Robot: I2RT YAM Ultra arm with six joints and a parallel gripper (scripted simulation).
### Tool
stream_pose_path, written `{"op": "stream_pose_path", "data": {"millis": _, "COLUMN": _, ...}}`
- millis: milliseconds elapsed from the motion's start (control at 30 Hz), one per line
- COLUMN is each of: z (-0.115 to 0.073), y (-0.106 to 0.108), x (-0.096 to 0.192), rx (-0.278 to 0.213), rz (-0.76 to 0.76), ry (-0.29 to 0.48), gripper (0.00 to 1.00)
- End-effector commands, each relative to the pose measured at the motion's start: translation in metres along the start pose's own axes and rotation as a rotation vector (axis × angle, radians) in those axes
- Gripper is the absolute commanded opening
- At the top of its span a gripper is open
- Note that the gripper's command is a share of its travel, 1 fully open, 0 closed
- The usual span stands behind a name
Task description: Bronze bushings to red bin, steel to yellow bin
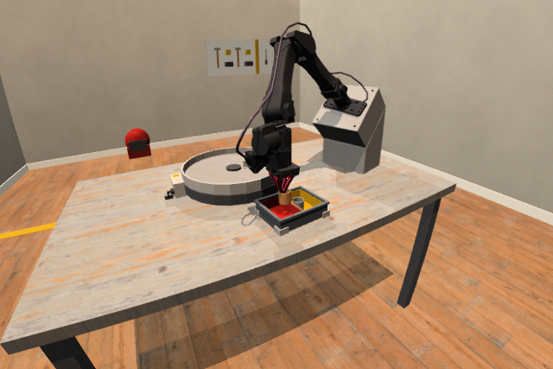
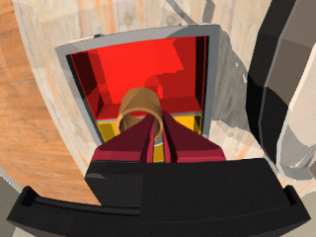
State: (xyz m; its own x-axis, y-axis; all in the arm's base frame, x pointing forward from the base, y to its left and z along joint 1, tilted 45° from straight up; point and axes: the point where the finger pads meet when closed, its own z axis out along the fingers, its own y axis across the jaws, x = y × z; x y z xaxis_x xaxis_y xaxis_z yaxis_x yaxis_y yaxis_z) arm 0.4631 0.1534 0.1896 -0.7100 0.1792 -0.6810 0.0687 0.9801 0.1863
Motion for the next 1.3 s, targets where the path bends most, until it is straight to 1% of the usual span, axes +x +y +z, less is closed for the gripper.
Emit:
{"op": "stream_pose_path", "data": {"millis": 0, "z": -0.010, "y": 0.007, "x": -0.019, "rx": -0.030, "rz": 0.008, "ry": -0.048, "gripper": 0.00}}
{"op": "stream_pose_path", "data": {"millis": 67, "z": 0.000, "y": 0.005, "x": -0.014, "rx": -0.021, "rz": 0.006, "ry": -0.031, "gripper": 0.00}}
{"op": "stream_pose_path", "data": {"millis": 133, "z": 0.000, "y": 0.005, "x": -0.014, "rx": -0.021, "rz": 0.006, "ry": -0.031, "gripper": 0.00}}
{"op": "stream_pose_path", "data": {"millis": 167, "z": -0.013, "y": 0.004, "x": -0.020, "rx": -0.029, "rz": 0.011, "ry": -0.049, "gripper": 0.00}}
{"op": "stream_pose_path", "data": {"millis": 267, "z": 0.004, "y": 0.003, "x": -0.014, "rx": -0.018, "rz": 0.007, "ry": -0.032, "gripper": 0.00}}
{"op": "stream_pose_path", "data": {"millis": 433, "z": 0.012, "y": 0.004, "x": -0.014, "rx": -0.020, "rz": 0.005, "ry": -0.031, "gripper": 0.00}}
{"op": "stream_pose_path", "data": {"millis": 500, "z": 0.011, "y": 0.004, "x": -0.019, "rx": -0.025, "rz": 0.009, "ry": -0.043, "gripper": 0.00}}
{"op": "stream_pose_path", "data": {"millis": 633, "z": 0.023, "y": 0.005, "x": -0.014, "rx": -0.022, "rz": 0.003, "ry": -0.030, "gripper": 0.00}}
{"op": "stream_pose_path", "data": {"millis": 700, "z": 0.023, "y": 0.005, "x": -0.014, "rx": -0.022, "rz": 0.003, "ry": -0.030, "gripper": 0.00}}
{"op": "stream_pose_path", "data": {"millis": 733, "z": 0.010, "y": 0.008, "x": -0.025, "rx": -0.038, "rz": 0.011, "ry": -0.063, "gripper": 0.00}}
{"op": "stream_pose_path", "data": {"millis": 767, "z": 0.014, "y": 0.006, "x": -0.024, "rx": -0.033, "rz": 0.011, "ry": -0.058, "gripper": 0.00}}
{"op": "stream_pose_path", "data": {"millis": 800, "z": 0.028, "y": 0.003, "x": -0.016, "rx": -0.020, "rz": 0.007, "ry": -0.033, "gripper": 0.00}}
{"op": "stream_pose_path", "data": {"millis": 967, "z": 0.035, "y": 0.006, "x": -0.013, "rx": -0.023, "rz": 0.002, "ry": -0.028, "gripper": 0.00}}
{"op": "stream_pose_path", "data": {"millis": 1000, "z": 0.027, "y": 0.007, "x": -0.020, "rx": -0.031, "rz": 0.005, "ry": -0.046, "gripper": 0.00}}
{"op": "stream_pose_path", "data": {"millis": 1033, "z": 0.025, "y": 0.007, "x": -0.023, "rx": -0.034, "rz": 0.008, "ry": -0.054, "gripper": 0.00}}
{"op": "stream_pose_path", "data": {"millis": 1067, "z": 0.025, "y": 0.007, "x": -0.024, "rx": -0.034, "rz": 0.010, "ry": -0.057, "gripper": 0.00}}
{"op": "stream_pose_path", "data": {"millis": 1167, "z": 0.034, "y": 0.004, "x": -0.017, "rx": -0.020, "rz": 0.007, "ry": -0.034, "gripper": 0.00}}
{"op": "stream_pose_path", "data": {"millis": 1267, "z": 0.034, "y": 0.003, "x": -0.016, "rx": -0.018, "rz": 0.006, "ry": -0.030, "gripper": 0.00}}
